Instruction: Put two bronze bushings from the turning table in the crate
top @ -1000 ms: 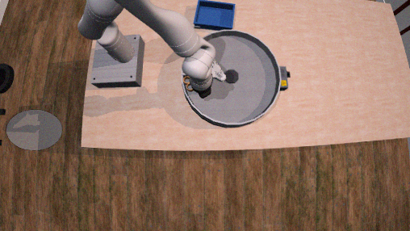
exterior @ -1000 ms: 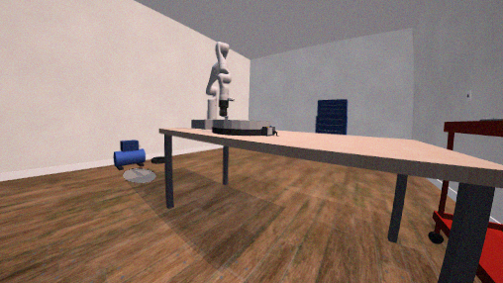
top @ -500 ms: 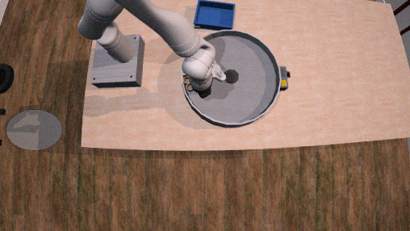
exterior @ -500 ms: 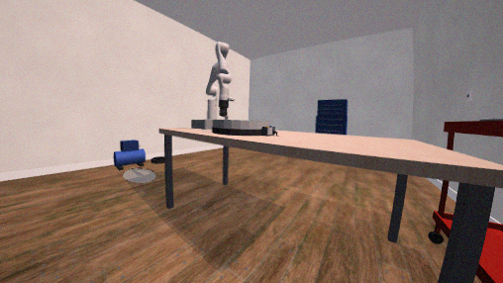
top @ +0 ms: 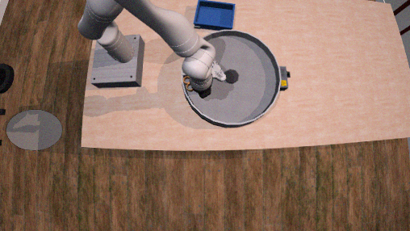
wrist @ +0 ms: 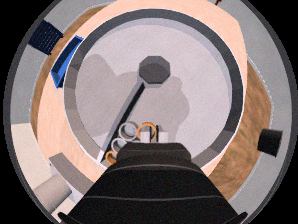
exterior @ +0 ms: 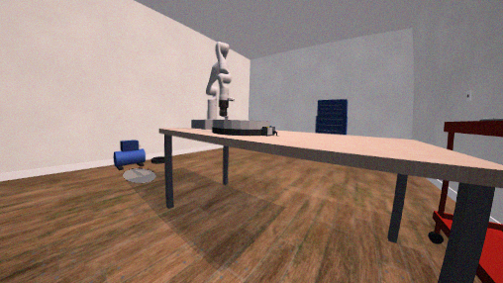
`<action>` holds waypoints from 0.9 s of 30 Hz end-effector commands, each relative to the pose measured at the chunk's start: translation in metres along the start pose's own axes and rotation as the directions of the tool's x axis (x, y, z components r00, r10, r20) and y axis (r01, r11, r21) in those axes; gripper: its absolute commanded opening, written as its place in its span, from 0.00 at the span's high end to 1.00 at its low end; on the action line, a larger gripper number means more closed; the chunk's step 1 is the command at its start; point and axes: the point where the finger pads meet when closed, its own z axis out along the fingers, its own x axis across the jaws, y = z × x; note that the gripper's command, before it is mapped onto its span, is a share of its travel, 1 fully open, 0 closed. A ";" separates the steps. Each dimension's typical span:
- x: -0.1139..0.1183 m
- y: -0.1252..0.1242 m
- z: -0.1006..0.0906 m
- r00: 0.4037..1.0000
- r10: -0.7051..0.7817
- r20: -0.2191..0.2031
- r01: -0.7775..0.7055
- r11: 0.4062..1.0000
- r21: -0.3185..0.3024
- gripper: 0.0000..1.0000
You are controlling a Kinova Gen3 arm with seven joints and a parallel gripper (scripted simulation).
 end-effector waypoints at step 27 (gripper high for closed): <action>0.003 0.000 -0.001 1.000 0.000 0.000 0.000 1.000 0.000 1.00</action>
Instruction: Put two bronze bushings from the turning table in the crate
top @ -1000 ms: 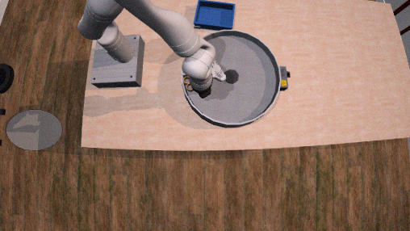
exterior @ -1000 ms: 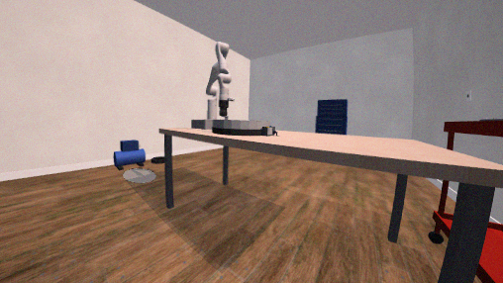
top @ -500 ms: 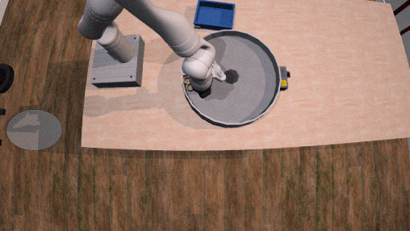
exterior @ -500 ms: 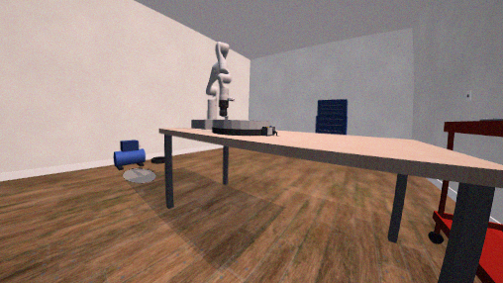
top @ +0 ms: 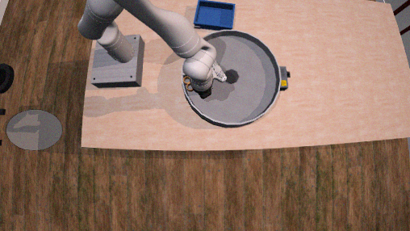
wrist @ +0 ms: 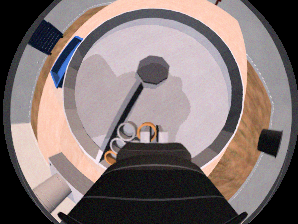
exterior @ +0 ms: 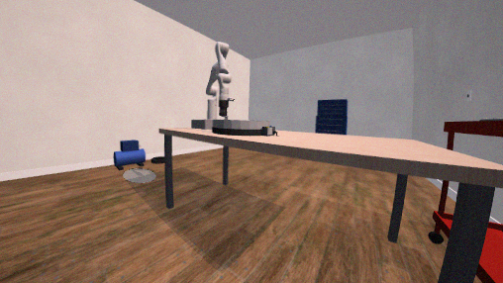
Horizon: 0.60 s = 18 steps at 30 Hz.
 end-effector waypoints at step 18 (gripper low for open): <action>0.001 0.000 -0.008 1.000 0.001 -0.001 -0.001 1.000 0.001 1.00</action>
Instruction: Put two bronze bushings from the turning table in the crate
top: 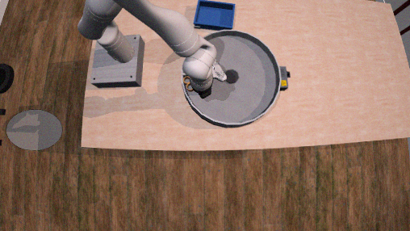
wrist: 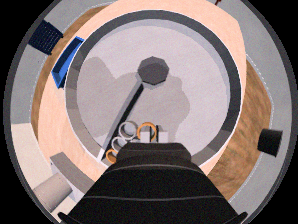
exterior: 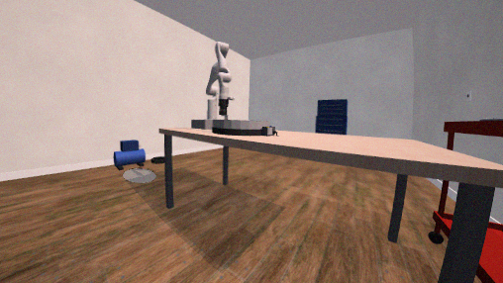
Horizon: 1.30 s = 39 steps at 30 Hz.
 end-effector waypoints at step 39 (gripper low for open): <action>0.001 -0.001 -0.016 1.000 0.000 -0.003 0.000 1.000 0.002 1.00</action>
